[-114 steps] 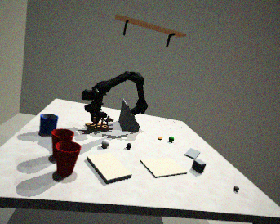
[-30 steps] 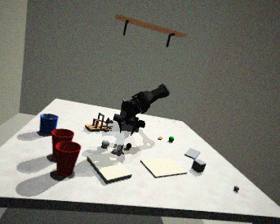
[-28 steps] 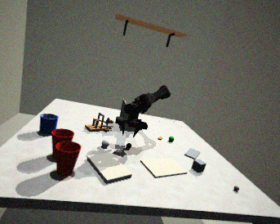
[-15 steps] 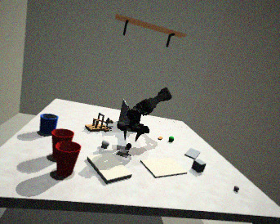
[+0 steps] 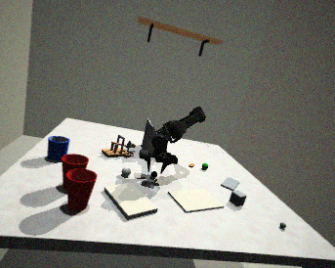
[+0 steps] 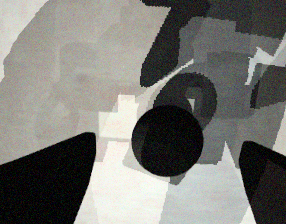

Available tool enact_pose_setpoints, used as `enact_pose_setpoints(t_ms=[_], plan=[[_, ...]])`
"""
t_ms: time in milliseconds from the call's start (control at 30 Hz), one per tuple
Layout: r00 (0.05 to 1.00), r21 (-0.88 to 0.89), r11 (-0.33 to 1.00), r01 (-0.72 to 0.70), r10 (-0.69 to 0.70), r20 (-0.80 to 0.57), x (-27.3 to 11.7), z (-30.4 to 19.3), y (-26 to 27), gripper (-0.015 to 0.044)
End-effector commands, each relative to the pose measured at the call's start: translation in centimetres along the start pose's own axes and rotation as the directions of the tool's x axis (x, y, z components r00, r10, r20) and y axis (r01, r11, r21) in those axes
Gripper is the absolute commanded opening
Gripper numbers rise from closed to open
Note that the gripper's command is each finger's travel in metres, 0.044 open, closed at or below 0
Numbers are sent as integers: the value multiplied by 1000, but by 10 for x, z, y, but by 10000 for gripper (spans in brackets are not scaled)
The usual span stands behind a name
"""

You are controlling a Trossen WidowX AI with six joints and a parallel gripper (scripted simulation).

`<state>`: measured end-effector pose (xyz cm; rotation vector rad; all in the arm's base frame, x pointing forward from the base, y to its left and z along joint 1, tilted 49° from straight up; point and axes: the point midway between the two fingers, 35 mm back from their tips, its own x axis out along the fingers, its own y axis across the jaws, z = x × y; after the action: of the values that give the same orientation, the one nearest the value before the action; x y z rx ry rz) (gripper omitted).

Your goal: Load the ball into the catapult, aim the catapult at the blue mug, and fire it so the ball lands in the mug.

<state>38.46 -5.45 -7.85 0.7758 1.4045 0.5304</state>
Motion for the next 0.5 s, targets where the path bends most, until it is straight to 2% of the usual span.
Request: enact_pose_setpoints(t_ms=[0,267,433,467], plan=[[1000,6,1000,-4,4,-3,7,-1,0,300],[1000,6,1000,-5,5,-3,17,-2,0,300],[1000,6,1000,-5,5,-3,17,-2,0,169],[1000,6,1000,-5,5,-3,17,-2,0,162]])
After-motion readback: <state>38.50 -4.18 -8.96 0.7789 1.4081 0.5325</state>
